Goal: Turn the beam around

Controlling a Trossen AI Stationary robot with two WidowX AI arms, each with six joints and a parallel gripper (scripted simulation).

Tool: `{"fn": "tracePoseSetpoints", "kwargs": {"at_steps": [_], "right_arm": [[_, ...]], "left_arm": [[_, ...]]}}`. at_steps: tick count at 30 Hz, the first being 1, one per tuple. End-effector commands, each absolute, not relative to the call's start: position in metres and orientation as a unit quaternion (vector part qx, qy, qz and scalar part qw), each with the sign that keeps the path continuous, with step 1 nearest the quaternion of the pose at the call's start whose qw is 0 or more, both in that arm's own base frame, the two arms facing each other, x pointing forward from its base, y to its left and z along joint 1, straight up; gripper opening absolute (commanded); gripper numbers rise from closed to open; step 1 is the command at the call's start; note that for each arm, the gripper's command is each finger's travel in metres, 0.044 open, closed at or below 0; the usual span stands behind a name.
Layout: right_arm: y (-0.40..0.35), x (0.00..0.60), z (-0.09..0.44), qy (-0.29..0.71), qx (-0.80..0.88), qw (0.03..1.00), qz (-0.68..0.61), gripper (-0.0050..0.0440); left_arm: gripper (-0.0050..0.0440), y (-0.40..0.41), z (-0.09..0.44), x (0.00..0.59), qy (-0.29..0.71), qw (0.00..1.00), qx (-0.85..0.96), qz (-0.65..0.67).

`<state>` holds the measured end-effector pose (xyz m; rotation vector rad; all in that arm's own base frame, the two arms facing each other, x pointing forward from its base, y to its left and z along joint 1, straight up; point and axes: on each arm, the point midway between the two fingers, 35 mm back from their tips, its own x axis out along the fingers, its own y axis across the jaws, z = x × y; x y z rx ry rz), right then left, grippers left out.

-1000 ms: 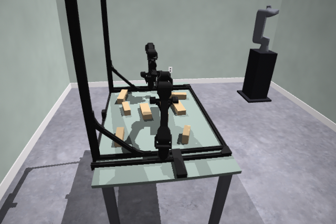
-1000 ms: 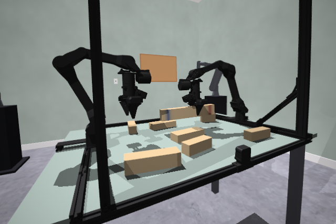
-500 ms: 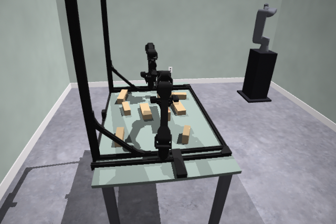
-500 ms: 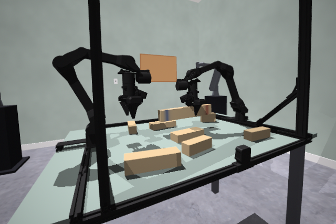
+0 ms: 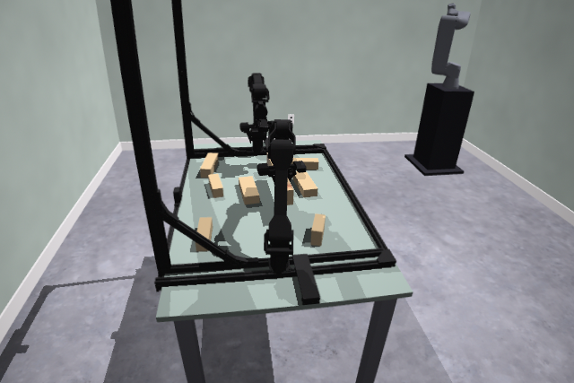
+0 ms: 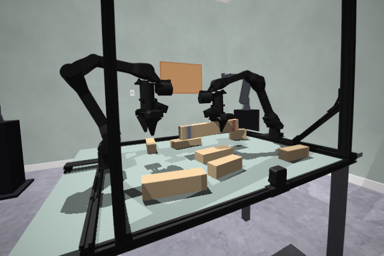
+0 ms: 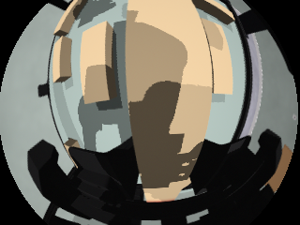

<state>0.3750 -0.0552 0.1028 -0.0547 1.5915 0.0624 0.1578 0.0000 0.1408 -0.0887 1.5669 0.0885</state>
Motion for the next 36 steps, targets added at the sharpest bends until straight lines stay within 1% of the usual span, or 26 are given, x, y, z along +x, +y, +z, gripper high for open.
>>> {"fn": "tracePoseSetpoints", "kwargs": {"at_steps": [1,26,36], "right_arm": [[-0.058,0.383,0.108,0.706,-0.031,0.706,0.031,0.0000],[-0.064,0.402,0.108,0.706,-0.041,0.706,0.041,0.0000],[-0.064,0.402,0.098,0.706,-0.041,0.706,0.041,0.0000]], "left_arm": [[0.0440,0.000,0.141,0.157,0.706,0.706,-0.041,0.041],[0.0440,0.000,0.141,0.157,0.706,0.706,-0.041,0.041],[0.0440,0.000,0.141,0.157,0.706,0.706,-0.041,0.041]]}}
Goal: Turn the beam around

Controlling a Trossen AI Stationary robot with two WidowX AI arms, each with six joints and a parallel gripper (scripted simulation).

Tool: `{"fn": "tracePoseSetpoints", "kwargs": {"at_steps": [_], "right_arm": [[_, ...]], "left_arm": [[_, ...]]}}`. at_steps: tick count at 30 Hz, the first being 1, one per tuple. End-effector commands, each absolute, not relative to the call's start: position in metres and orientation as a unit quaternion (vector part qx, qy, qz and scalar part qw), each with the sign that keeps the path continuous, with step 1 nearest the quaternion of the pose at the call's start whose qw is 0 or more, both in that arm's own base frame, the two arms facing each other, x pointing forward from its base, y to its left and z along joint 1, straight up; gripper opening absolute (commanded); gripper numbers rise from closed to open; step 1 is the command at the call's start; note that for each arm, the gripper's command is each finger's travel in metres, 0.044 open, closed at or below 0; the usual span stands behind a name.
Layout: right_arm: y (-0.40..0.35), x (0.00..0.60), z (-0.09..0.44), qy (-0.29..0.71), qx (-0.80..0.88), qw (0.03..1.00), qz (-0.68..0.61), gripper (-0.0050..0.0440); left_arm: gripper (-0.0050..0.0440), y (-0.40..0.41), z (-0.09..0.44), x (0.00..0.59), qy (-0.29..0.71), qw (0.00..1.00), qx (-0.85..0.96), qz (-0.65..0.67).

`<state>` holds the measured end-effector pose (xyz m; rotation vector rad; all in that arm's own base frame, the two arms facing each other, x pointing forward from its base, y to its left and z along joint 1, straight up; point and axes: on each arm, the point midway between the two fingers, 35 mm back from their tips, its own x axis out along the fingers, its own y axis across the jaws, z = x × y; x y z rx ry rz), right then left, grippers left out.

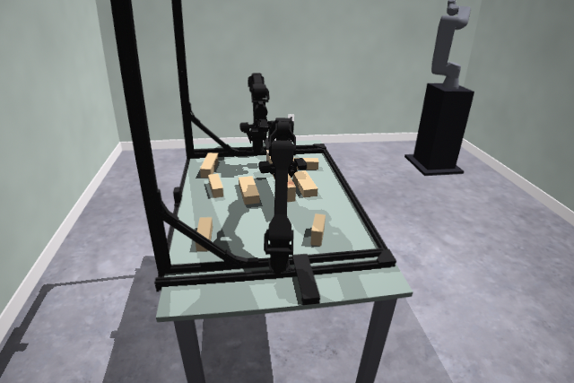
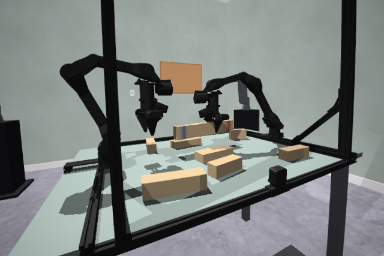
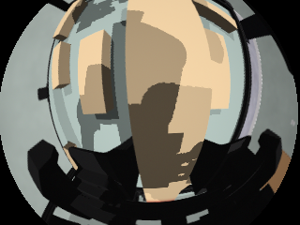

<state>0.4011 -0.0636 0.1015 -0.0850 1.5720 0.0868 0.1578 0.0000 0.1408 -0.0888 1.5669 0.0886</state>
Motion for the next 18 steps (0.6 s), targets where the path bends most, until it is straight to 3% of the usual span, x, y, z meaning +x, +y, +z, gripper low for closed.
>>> {"fn": "tracePoseSetpoints", "kwargs": {"at_steps": [1,18], "right_arm": [[-0.064,0.402,0.096,0.706,-0.041,0.706,0.041,0.0000],[-0.064,0.403,0.072,0.706,-0.041,0.706,0.041,0.0000]], "left_arm": [[0.0440,0.000,0.141,0.157,0.706,0.706,-0.041,0.041],[0.0440,0.000,0.141,0.157,0.706,0.706,-0.041,0.041]]}}
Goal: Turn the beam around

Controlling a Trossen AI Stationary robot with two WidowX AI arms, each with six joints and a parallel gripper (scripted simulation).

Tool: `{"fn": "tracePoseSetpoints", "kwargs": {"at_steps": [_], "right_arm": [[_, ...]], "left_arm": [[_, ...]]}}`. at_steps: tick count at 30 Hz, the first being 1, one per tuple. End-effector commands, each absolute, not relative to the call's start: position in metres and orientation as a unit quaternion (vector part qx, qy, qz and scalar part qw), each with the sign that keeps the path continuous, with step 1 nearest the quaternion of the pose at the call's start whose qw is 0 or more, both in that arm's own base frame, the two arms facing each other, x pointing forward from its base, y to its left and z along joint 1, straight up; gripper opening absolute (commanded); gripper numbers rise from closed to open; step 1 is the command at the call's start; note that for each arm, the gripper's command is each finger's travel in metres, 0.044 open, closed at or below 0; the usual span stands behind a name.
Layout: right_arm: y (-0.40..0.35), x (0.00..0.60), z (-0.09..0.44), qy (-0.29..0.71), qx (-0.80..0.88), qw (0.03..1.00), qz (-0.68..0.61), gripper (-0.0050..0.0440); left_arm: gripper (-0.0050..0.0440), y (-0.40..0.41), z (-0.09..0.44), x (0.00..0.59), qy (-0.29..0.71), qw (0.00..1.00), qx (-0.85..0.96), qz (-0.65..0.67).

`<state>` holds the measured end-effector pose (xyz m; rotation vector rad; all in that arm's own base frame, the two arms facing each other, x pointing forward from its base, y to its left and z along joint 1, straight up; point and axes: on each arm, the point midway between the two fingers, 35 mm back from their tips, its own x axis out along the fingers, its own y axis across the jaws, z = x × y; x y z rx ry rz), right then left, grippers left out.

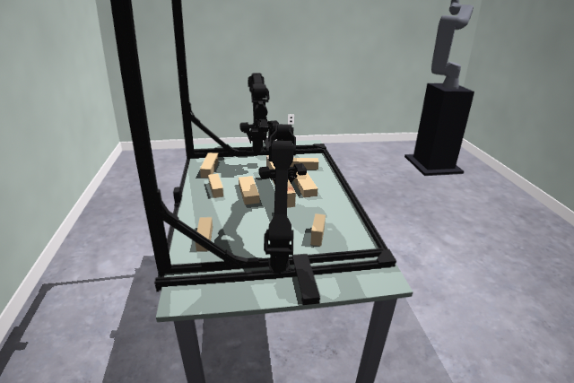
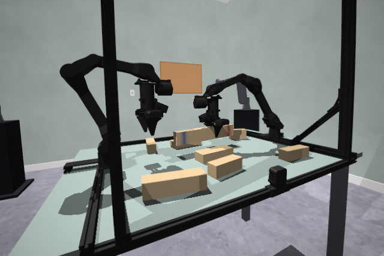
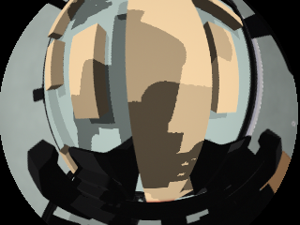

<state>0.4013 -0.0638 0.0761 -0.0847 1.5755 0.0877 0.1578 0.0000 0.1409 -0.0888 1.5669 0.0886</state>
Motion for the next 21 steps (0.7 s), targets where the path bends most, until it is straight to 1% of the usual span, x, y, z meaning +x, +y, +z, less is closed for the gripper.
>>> {"fn": "tracePoseSetpoints", "kwargs": {"at_steps": [1,21], "right_arm": [[-0.064,0.403,0.071,0.706,-0.041,0.706,0.041,0.0000],[-0.065,0.405,0.042,0.706,-0.041,0.706,0.041,0.0000]], "left_arm": [[0.0440,0.000,0.141,0.157,0.706,0.706,-0.041,0.041],[0.0440,0.000,0.141,0.157,0.706,0.706,-0.041,0.041]]}}
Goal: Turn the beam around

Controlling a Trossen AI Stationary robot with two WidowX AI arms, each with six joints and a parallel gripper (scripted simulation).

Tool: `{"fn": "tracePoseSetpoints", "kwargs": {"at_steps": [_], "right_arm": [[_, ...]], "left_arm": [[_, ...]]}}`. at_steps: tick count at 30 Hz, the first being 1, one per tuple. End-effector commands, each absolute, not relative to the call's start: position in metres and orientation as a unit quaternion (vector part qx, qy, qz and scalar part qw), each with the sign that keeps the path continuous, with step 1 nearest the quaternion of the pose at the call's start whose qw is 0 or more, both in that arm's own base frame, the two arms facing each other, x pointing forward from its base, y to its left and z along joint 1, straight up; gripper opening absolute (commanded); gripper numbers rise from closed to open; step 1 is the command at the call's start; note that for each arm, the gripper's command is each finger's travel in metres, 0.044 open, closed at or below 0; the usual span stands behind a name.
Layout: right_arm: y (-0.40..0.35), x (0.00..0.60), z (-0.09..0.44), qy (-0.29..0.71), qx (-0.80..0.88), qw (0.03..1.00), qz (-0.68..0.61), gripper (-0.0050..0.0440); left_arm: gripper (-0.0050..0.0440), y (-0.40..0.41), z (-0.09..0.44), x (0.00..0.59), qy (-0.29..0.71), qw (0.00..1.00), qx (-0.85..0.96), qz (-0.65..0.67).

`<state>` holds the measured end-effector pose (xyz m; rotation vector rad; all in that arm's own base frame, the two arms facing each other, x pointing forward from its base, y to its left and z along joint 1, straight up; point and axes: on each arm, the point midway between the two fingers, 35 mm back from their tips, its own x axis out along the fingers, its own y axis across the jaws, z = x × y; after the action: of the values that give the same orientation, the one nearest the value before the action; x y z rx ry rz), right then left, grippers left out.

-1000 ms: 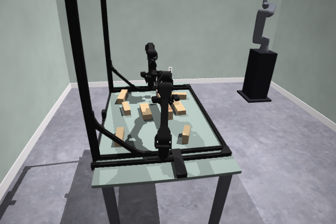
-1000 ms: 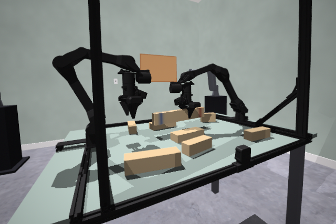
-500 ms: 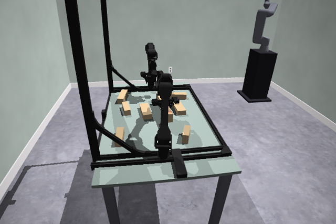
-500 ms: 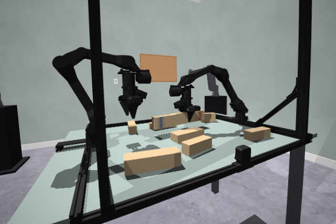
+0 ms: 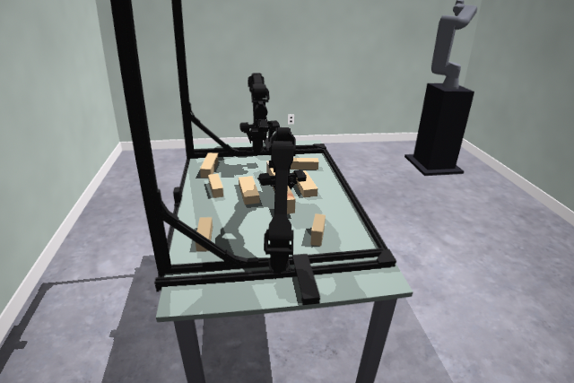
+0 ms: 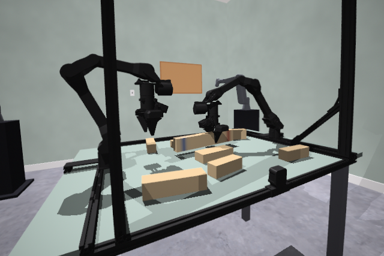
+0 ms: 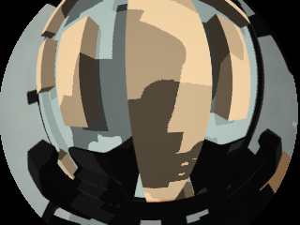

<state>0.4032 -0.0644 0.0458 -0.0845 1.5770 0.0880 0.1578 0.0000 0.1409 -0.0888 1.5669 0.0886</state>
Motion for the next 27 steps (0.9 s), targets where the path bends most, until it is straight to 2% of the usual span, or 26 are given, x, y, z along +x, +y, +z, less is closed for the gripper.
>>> {"fn": "tracePoseSetpoints", "kwargs": {"at_steps": [1,10,21,23,27], "right_arm": [[-0.065,0.405,0.041,0.706,-0.041,0.706,0.041,0.0000],[-0.066,0.407,0.030,0.706,-0.041,0.706,0.041,0.0000],[-0.066,0.407,0.030,0.706,-0.041,0.706,0.041,0.0264],[-0.066,0.407,0.030,0.706,-0.041,0.706,0.041,0.0264],[-0.066,0.408,0.020,0.706,-0.041,0.706,0.041,0.0360]], "left_arm": [[0.0440,0.000,0.141,0.157,0.706,0.706,-0.041,0.041],[0.0440,0.000,0.141,0.157,0.706,0.706,-0.041,0.041],[0.0440,0.000,0.141,0.157,0.706,0.706,-0.041,0.041],[0.0440,0.000,0.141,0.157,0.706,0.706,-0.041,0.041],[0.0440,0.000,0.141,0.157,0.706,0.706,-0.041,0.041]]}}
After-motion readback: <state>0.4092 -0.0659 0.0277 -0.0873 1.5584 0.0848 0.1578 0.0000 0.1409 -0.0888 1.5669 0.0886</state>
